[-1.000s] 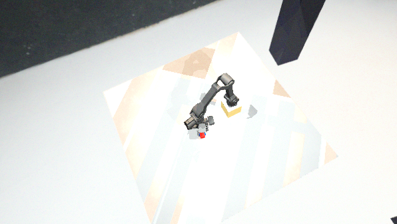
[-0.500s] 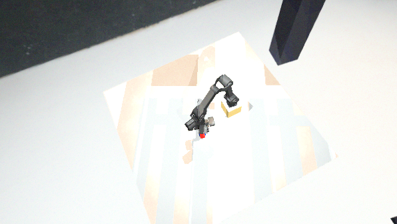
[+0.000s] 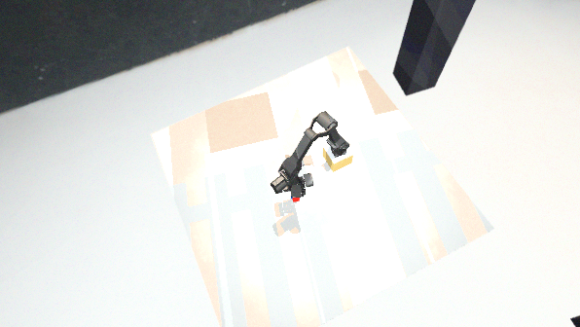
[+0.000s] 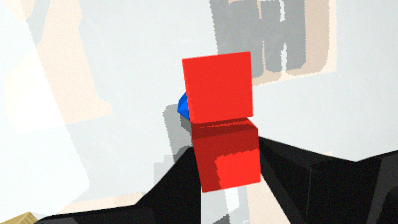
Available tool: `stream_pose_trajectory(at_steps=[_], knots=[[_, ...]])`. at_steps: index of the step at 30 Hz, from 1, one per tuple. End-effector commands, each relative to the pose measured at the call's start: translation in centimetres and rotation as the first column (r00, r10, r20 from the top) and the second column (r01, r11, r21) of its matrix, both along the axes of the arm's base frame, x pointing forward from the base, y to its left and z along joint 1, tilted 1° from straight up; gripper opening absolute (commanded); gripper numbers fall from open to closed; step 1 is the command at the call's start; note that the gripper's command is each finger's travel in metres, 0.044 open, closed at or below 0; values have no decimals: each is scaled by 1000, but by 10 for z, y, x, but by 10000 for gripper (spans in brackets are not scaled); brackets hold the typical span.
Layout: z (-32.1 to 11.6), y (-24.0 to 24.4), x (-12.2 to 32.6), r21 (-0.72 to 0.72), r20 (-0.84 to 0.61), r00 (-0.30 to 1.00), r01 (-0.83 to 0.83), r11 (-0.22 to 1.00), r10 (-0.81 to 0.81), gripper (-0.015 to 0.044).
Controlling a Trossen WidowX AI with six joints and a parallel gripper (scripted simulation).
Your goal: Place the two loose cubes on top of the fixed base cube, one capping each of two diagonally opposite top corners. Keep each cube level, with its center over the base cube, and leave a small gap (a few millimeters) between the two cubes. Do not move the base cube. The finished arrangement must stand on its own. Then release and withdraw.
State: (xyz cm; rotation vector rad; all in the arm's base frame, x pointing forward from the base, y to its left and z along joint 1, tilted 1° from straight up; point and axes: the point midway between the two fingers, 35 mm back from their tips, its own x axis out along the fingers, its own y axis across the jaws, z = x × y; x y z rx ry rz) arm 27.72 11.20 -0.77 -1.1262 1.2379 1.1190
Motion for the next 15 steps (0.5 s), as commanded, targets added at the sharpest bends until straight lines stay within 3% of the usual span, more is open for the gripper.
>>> stream_pose_trajectory(at_steps=[1, 15], knots=[[-5, 0, -2, 0, -6, 1000, -1, 1000, 1, 105], [-6, 0, -2, 0, -6, 1000, 3, 1000, -3, 105]])
